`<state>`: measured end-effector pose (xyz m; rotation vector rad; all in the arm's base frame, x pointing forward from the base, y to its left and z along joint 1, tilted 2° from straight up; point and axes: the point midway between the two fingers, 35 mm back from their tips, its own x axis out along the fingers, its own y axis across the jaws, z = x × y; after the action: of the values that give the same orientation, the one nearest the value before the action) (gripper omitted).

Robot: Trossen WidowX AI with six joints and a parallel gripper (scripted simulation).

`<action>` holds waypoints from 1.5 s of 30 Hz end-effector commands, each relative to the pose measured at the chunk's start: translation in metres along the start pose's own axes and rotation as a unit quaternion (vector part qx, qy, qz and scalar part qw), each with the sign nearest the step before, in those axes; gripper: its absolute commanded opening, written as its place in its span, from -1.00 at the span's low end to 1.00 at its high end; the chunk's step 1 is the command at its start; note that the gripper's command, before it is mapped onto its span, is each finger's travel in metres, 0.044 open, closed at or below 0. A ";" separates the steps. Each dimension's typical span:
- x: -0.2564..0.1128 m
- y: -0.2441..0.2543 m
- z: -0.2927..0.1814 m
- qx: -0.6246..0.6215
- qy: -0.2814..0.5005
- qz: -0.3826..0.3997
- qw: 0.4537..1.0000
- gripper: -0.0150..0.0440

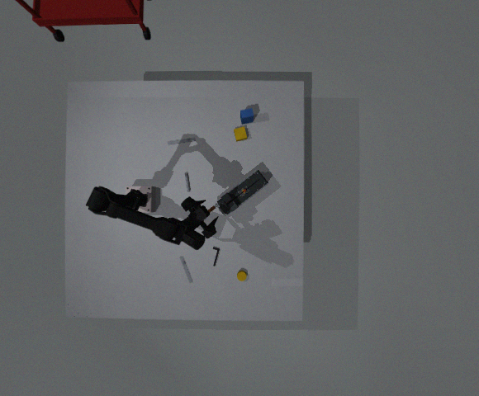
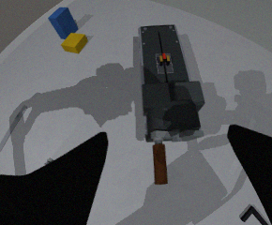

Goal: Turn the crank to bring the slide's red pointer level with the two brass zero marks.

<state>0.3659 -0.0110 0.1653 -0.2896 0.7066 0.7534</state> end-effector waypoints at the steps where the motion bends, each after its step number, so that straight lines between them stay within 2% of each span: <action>1: 0.008 0.001 -0.010 -0.003 -0.003 0.002 1.000 1.00; 10: 0.036 0.002 -0.038 -0.003 -0.003 0.002 1.000 1.00; 45: 0.073 0.001 -0.074 -0.003 -0.003 0.002 1.000 1.00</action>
<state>0.3687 -0.0081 0.0719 -0.3022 0.6888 0.7592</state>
